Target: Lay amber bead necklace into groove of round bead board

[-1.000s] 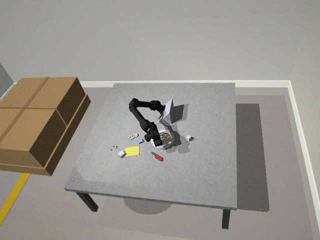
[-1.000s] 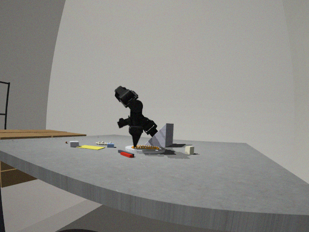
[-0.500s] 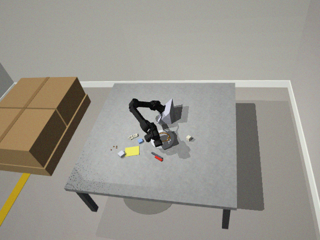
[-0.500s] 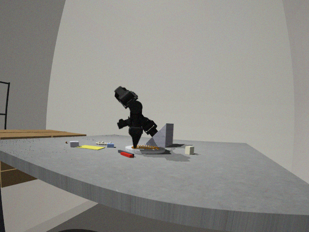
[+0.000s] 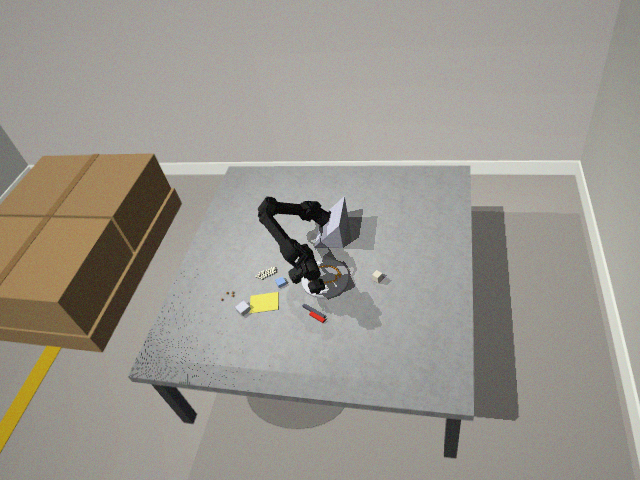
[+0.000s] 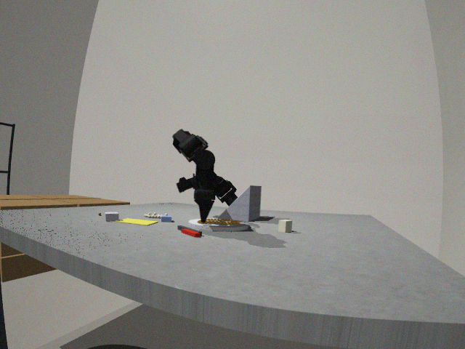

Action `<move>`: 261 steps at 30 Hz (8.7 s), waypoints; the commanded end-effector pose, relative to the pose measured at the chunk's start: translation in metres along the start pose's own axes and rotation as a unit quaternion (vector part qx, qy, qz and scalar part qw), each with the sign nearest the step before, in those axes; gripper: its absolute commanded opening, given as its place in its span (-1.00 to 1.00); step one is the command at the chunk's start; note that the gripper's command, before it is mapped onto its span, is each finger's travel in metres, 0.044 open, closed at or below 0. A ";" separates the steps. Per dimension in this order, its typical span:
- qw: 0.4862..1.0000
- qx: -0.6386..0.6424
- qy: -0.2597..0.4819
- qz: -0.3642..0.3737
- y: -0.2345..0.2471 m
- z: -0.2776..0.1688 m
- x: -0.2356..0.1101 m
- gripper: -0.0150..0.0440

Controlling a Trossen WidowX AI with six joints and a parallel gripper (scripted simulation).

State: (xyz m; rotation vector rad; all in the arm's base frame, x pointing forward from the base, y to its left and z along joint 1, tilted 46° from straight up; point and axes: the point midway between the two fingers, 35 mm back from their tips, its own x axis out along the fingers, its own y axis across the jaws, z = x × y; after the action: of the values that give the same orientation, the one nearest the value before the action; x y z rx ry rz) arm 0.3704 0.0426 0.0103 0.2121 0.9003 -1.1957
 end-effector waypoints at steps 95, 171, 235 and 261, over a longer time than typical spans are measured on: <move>0.996 -0.094 0.002 0.001 -0.002 -0.011 0.005 -0.49; 0.986 -0.169 0.000 0.000 0.007 -0.017 -0.028 0.47; 0.984 -0.178 0.002 0.001 0.007 -0.019 0.005 -0.49; 0.984 -0.180 0.000 -0.001 0.008 -0.018 -0.001 -0.49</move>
State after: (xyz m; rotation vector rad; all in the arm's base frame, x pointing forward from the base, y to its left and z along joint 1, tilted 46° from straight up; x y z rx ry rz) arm 0.3667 0.0555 -0.0042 -0.0826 1.1017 -1.0104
